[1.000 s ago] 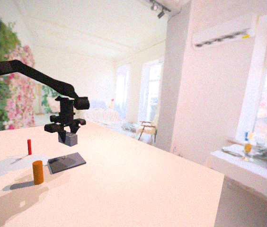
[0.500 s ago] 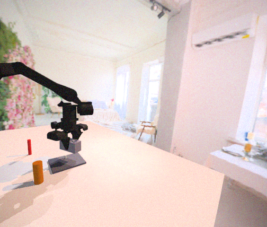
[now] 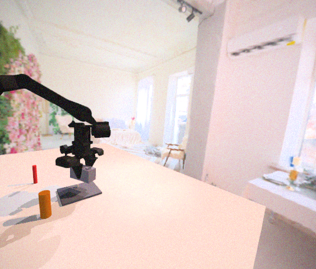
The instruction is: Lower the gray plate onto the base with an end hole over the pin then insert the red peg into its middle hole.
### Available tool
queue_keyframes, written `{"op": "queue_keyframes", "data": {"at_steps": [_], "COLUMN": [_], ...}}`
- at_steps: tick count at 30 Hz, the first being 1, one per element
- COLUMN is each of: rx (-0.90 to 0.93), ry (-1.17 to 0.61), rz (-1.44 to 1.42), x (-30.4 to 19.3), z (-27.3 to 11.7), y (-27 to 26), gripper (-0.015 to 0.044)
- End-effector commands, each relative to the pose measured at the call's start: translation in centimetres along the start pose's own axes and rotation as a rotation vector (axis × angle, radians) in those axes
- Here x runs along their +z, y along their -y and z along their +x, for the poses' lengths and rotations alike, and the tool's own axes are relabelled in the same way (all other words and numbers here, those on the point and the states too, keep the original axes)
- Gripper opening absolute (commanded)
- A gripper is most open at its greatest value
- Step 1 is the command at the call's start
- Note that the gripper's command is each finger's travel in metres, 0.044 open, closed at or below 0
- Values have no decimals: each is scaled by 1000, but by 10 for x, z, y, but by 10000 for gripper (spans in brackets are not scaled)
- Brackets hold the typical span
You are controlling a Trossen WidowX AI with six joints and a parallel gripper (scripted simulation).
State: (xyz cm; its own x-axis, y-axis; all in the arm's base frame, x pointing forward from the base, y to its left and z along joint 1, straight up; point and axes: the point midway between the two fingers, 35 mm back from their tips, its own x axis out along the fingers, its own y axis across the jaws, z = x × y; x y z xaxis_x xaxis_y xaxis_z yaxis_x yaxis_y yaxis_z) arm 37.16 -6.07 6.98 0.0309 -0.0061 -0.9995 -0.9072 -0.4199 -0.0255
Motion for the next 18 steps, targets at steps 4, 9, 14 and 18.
{"op": "queue_keyframes", "data": {"at_steps": [4, 9, 14, 18], "rx": [0, 0, 0, 0], "ry": [5, 5, 5, 5], "rz": [-5, -5, -5, -5], "x": [1, 1, 1, 1], "z": [2, 2, 2, 3], "y": [0, 0, 0, 0], "gripper": [0, 0, 0, 0]}}
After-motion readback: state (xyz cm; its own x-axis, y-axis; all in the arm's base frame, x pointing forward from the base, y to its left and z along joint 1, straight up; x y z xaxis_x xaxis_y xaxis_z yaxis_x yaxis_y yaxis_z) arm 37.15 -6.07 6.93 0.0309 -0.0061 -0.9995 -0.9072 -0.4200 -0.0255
